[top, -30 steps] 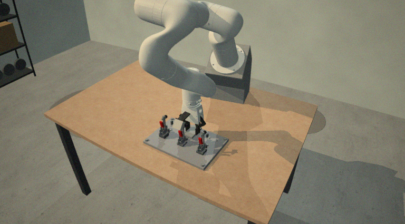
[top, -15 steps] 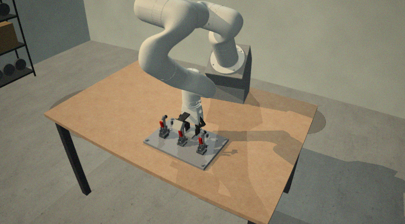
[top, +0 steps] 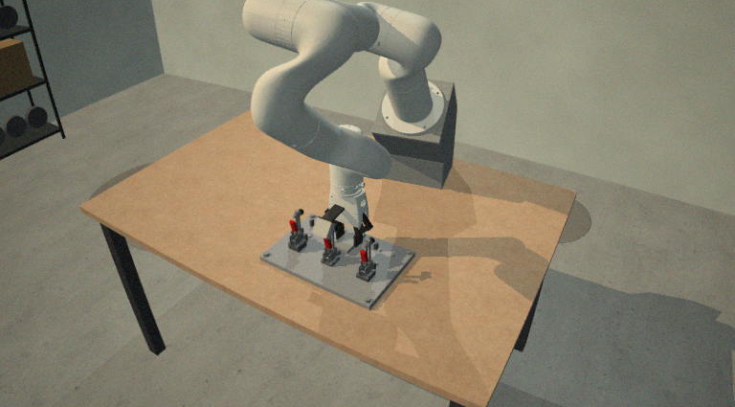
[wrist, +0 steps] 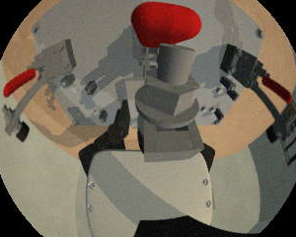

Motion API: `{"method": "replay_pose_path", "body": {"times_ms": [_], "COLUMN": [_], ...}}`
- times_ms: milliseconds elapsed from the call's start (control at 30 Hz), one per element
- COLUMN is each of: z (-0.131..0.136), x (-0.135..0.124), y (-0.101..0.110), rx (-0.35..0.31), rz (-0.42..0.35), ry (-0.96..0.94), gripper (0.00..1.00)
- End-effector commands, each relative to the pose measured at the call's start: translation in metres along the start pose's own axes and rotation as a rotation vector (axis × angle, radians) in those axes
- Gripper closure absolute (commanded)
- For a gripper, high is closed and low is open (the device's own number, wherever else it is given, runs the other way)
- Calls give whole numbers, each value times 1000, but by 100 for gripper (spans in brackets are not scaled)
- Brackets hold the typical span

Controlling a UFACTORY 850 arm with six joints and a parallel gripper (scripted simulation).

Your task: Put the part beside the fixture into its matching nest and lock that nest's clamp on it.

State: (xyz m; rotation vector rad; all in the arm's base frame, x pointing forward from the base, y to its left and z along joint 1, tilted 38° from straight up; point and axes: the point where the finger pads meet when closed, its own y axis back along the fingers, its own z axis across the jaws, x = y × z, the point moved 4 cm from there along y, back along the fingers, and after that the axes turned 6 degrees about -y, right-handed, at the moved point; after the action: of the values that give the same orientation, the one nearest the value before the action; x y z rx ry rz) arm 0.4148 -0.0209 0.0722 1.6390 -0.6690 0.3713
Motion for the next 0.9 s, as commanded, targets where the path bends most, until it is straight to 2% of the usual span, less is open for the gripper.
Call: {"method": "replay_pose_path", "body": {"times_ms": [0,867], "z": [0,2], "x": [0,2], "y": [0,0], "rx": [0,0], "rz": [0,0], "ry": [0,0], "gripper": [100,100]}}
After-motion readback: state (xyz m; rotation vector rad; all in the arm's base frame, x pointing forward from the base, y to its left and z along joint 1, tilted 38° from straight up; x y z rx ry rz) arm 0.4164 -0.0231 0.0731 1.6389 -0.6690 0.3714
